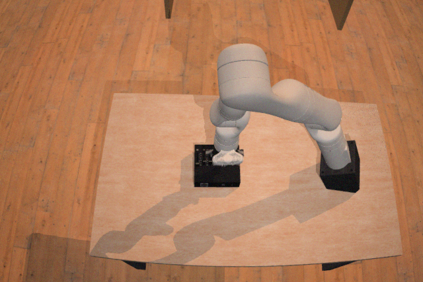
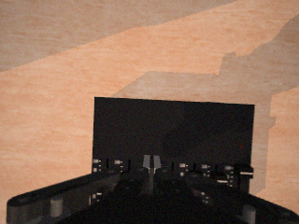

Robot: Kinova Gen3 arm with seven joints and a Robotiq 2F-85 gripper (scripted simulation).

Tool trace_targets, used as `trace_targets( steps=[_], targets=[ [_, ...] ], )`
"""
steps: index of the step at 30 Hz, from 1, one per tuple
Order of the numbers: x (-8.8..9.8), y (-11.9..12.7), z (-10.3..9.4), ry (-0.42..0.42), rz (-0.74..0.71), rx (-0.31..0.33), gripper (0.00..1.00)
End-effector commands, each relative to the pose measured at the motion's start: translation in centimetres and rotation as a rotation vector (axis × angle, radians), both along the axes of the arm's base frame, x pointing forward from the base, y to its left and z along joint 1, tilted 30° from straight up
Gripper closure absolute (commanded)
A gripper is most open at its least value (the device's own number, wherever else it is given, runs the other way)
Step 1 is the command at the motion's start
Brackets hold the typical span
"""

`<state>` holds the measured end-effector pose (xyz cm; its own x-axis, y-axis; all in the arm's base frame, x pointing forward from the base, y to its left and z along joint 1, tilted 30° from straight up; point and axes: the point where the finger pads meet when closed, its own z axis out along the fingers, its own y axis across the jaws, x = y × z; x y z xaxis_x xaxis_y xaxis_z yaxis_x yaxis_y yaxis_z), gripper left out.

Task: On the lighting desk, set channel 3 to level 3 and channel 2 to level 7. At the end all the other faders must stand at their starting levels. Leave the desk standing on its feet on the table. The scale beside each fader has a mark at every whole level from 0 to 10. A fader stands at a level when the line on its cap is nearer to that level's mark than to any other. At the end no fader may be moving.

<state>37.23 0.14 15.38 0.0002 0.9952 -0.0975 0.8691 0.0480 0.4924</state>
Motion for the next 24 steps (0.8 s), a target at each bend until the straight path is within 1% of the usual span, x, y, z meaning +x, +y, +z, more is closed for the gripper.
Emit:
trace_targets(
  steps=[1,24],
  targets=[
    [0.01,0.01,0.02,-0.001,0.000,0.000,1.00],
    [0.50,-0.08,-0.84,0.000,0.000,0.000,1.00]
  ],
)
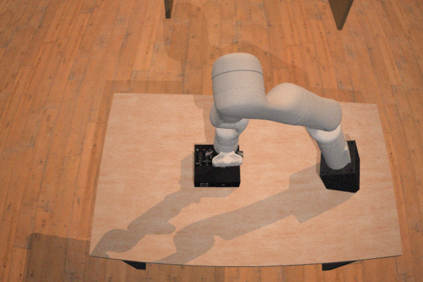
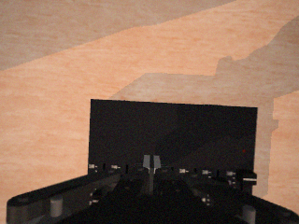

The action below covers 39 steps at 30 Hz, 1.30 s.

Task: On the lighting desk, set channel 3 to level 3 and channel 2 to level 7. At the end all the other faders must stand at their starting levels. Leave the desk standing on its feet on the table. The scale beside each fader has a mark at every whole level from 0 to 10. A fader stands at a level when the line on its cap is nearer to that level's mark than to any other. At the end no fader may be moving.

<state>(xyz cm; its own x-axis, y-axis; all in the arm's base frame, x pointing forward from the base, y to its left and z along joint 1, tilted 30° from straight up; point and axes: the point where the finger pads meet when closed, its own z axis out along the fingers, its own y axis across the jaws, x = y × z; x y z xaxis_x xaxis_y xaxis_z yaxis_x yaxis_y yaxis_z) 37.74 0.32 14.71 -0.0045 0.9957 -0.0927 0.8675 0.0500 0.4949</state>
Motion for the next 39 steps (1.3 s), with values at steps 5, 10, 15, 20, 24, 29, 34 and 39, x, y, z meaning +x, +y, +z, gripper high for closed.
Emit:
trace_targets(
  steps=[5,10,15,20,24,29,34,39],
  targets=[
    [0.08,-0.27,-0.33,0.002,-0.005,-0.004,1.00],
    [0.09,-0.28,-0.35,0.002,-0.005,-0.004,1.00],
    [0.09,-0.28,-0.35,0.002,-0.005,-0.004,1.00],
    [0.09,-0.28,-0.35,0.002,-0.005,-0.004,1.00],
    [0.09,-0.30,-0.34,0.002,-0.005,-0.004,1.00],
    [0.09,-0.39,-0.34,0.002,-0.005,-0.004,1.00],
    [0.09,-0.48,-0.33,0.002,-0.005,-0.004,1.00],
    [0.09,-0.68,-0.31,0.002,-0.005,-0.004,1.00]
  ],
)
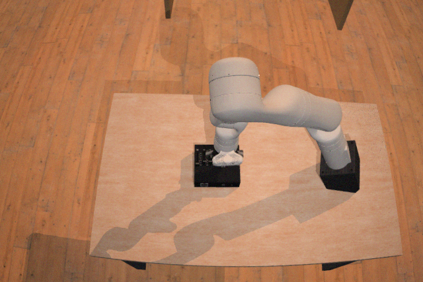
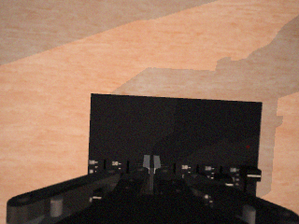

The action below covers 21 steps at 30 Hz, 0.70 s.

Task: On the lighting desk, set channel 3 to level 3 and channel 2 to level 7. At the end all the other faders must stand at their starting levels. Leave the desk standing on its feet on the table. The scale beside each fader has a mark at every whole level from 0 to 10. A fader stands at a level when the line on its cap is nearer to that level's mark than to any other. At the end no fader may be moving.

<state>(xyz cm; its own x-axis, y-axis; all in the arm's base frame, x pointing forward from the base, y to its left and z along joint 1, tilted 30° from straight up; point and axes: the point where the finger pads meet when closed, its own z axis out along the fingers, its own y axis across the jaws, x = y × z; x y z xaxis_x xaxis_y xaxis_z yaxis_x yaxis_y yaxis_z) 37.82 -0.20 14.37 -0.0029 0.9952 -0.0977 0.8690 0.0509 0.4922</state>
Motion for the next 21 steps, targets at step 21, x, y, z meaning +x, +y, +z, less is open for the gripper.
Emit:
trace_targets(
  steps=[21],
  targets=[
    [0.0,-1.2,0.1,-0.001,-0.003,0.001,1.00]
  ],
)
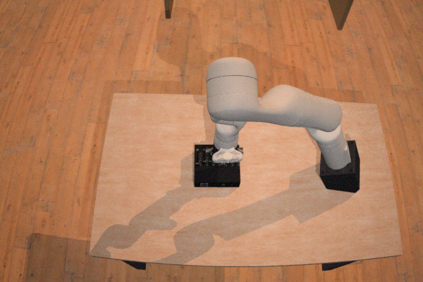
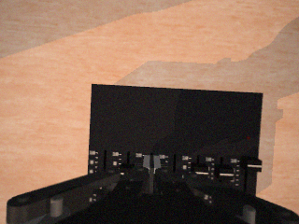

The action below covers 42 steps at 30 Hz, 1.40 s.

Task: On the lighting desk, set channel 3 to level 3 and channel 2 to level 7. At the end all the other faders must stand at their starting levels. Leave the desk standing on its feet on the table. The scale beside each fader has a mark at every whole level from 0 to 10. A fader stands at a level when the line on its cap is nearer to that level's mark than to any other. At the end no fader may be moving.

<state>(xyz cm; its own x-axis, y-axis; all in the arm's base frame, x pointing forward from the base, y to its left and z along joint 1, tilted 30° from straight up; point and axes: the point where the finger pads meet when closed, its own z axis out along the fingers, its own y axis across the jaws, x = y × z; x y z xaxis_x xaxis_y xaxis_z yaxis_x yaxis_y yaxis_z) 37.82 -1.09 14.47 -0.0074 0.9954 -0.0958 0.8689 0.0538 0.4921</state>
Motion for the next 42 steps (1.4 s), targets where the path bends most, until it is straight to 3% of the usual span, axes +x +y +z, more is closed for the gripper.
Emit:
trace_targets(
  steps=[1,42],
  targets=[
    [0.01,-0.41,0.05,-0.001,-0.008,-0.001,1.00],
    [0.01,-0.81,0.09,-0.001,-0.008,-0.001,1.00]
  ],
)
